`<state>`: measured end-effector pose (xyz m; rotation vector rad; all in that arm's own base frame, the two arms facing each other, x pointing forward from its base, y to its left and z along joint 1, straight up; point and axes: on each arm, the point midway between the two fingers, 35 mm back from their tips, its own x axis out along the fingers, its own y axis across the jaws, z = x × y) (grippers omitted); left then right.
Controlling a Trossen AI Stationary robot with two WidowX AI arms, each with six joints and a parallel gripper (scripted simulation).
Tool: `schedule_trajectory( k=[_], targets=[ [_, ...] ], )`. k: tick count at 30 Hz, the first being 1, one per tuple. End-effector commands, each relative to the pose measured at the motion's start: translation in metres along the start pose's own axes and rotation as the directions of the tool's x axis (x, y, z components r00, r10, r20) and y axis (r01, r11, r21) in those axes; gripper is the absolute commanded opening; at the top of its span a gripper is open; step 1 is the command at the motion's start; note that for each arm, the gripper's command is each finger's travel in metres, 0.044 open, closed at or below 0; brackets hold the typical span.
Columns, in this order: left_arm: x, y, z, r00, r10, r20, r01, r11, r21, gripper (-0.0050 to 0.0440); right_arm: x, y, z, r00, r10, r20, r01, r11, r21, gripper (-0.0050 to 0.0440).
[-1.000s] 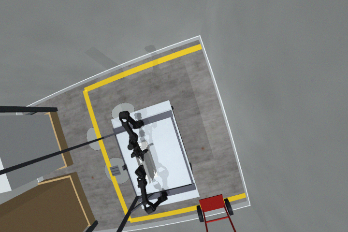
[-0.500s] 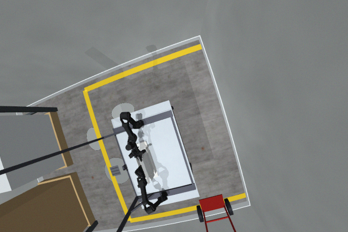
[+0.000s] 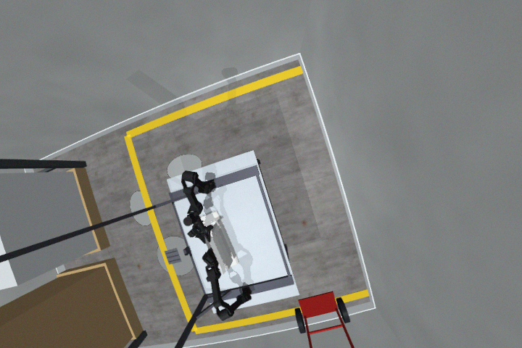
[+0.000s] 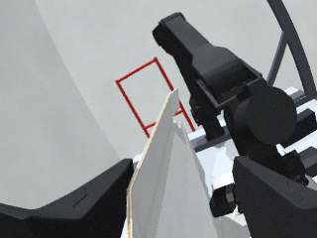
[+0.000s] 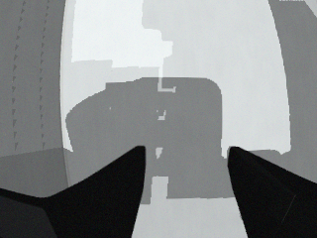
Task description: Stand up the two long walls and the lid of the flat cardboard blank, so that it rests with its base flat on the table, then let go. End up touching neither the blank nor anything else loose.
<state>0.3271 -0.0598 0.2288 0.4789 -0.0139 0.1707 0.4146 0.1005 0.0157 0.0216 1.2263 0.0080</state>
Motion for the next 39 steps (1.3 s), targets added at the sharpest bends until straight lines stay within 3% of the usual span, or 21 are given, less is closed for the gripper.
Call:
schedule_trajectory(
  k=[1,5,15,19,23,28,34,36,39],
  targets=[
    [-0.002,-0.002,0.004,1.000,0.008,0.007,-0.008,1.000,0.003,0.0276,0.026,0.021,-0.045,0.993,0.012,-0.120,-0.015,1.000,-0.024,0.0203],
    [-0.011,-0.004,0.006,1.000,0.014,0.006,-0.014,1.000,0.010,0.0276,0.027,0.019,-0.046,0.992,0.006,-0.122,-0.008,1.000,-0.018,0.0203],
    [-0.093,-0.010,0.006,0.997,0.075,-0.029,-0.073,0.995,0.067,0.0276,0.030,-0.018,-0.040,0.993,-0.056,-0.106,0.060,0.998,0.032,0.0203],
    [-0.097,-0.011,0.006,0.997,0.068,-0.028,-0.066,0.995,0.068,0.0276,0.031,-0.042,-0.037,0.994,-0.049,-0.099,0.052,0.998,0.035,0.0203],
    [-0.098,-0.012,0.006,0.997,0.066,-0.031,-0.064,0.996,0.069,0.0276,0.029,-0.032,-0.034,0.996,-0.010,-0.091,0.011,1.000,0.008,0.0203],
    [-0.098,-0.012,0.006,0.997,0.066,-0.031,-0.064,0.996,0.069,0.0156,0.005,-0.027,-0.014,0.996,-0.013,-0.092,0.014,1.000,0.008,0.0203],
    [-0.098,-0.012,0.006,0.997,0.066,-0.031,-0.064,0.996,0.069,0.0012,-0.065,-0.015,0.035,0.999,-0.010,-0.039,0.010,1.000,0.011,0.0203],
    [-0.098,-0.012,0.006,0.997,0.066,-0.031,-0.064,0.996,0.069,0.0000,-0.083,-0.013,0.043,0.999,-0.010,-0.034,0.011,1.000,0.012,0.0203],
    [-0.098,-0.012,0.006,0.997,0.066,-0.031,-0.064,0.996,0.068,0.0000,-0.087,-0.015,0.035,0.997,-0.019,-0.074,0.020,1.000,0.009,0.0203]
  ],
)
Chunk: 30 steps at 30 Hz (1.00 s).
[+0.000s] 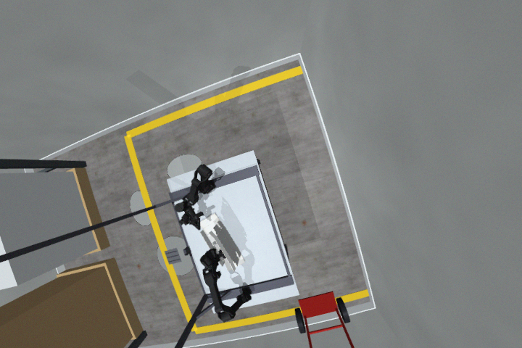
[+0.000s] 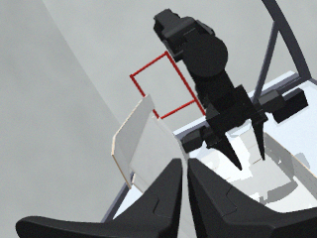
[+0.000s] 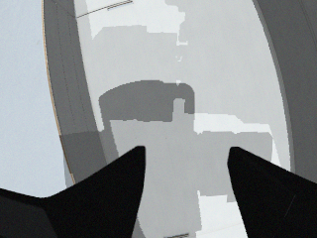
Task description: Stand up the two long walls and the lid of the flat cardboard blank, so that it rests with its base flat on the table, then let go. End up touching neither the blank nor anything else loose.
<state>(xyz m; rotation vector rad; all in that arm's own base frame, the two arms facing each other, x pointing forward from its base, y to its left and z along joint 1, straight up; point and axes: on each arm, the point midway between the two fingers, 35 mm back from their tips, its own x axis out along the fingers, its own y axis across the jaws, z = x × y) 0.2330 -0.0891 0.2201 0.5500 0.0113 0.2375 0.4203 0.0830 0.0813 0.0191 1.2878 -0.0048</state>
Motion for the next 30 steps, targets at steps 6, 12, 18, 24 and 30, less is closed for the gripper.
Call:
schedule_trajectory(
  k=[6,12,18,24,30],
  targets=[
    [0.000,0.002,0.002,1.000,0.007,0.000,-0.007,1.000,-0.007,0.0020,-0.033,0.000,0.002,0.999,-0.012,-0.034,0.012,1.000,0.003,0.0227],
    [0.000,0.002,0.002,1.000,0.007,0.000,-0.007,1.000,-0.007,0.0164,-0.048,0.002,0.008,1.000,-0.003,-0.012,0.003,1.000,-0.002,0.0371],
    [0.000,0.002,0.002,1.000,0.007,0.000,-0.007,1.000,-0.007,0.0260,-0.048,0.001,0.008,1.000,-0.003,-0.012,0.003,1.000,-0.002,0.0440],
    [0.000,0.002,0.002,1.000,0.007,0.000,-0.007,1.000,-0.007,0.0276,-0.048,0.001,0.008,1.000,-0.003,-0.012,0.003,1.000,-0.002,0.0440],
    [0.000,0.002,0.002,1.000,0.007,0.000,-0.007,1.000,-0.007,0.0276,-0.048,0.001,0.008,1.000,-0.003,-0.012,0.003,1.000,-0.002,0.0440]
  ],
)
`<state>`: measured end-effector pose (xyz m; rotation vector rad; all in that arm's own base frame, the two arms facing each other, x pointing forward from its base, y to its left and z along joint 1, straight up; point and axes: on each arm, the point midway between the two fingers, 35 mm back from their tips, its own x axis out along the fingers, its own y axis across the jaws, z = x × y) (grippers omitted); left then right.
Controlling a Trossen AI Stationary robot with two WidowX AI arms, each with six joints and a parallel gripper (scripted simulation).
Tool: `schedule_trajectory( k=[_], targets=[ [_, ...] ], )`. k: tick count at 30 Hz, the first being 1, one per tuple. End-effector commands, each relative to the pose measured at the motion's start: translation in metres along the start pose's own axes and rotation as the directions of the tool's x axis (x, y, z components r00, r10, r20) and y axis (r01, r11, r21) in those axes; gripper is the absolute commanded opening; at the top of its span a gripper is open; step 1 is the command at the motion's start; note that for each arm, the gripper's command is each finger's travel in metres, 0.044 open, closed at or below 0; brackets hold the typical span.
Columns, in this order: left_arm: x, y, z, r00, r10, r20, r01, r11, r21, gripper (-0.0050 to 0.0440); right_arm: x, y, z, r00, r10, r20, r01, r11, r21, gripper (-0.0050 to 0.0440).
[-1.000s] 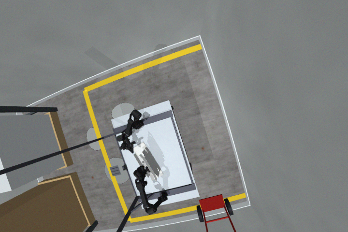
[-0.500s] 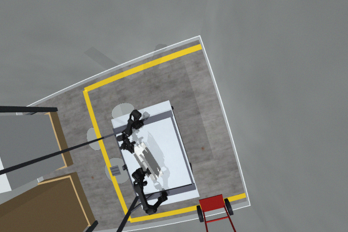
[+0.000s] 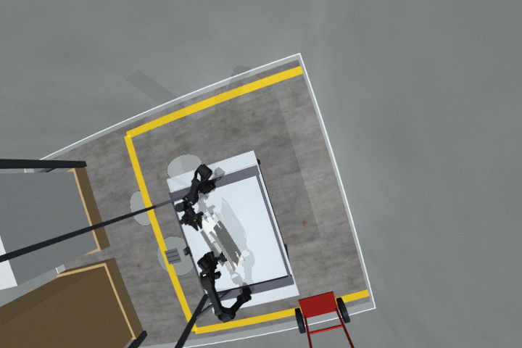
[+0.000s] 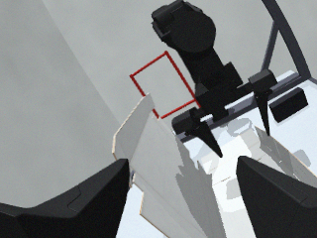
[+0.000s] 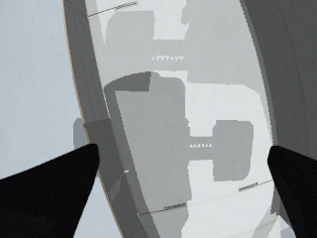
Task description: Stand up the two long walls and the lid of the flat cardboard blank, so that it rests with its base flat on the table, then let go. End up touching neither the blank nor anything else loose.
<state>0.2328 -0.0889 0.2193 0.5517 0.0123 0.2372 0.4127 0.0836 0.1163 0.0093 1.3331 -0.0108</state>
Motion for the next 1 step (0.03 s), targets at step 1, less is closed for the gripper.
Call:
schedule_trajectory(
  k=[1],
  targets=[
    [0.0003,0.0024,0.0030,1.000,0.007,0.000,-0.007,1.000,-0.009,0.0276,-0.0125,0.0004,0.0049,0.999,0.007,0.033,-0.007,1.000,0.002,0.0440]
  ],
)
